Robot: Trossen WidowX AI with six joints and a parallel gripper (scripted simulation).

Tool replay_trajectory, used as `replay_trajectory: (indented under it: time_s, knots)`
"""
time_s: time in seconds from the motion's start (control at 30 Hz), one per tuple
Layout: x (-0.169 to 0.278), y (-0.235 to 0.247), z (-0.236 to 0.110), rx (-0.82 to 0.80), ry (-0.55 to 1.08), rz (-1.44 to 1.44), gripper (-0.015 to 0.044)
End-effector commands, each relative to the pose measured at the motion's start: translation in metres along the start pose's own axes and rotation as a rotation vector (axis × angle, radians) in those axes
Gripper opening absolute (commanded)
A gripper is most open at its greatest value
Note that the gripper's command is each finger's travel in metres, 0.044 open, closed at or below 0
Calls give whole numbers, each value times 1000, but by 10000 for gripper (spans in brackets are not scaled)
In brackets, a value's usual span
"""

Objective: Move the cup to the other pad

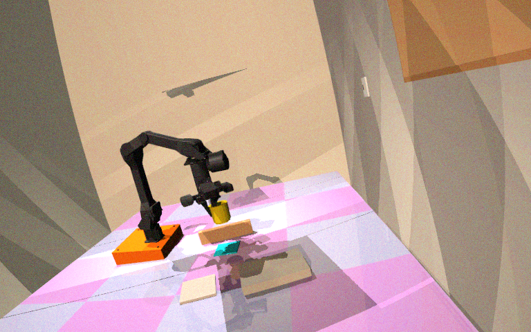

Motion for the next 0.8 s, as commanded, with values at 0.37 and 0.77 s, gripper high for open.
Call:
replay_trajectory:
  time_s: [0.37,0.77]
  knots:
    - [-27,-10,0,2,5,-5,0]
    - [-50,-19,-1,3,3,-5,0]
Point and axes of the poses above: the point midway between the two fingers, 35 mm back from their tips, its own z axis out along the fingers, its own y axis across the jaws, x = y × z, the point moved 6 cm from there along -z, back along the fingers, and after that the axes turned 3 degrees about z, right-handed, at the moved point
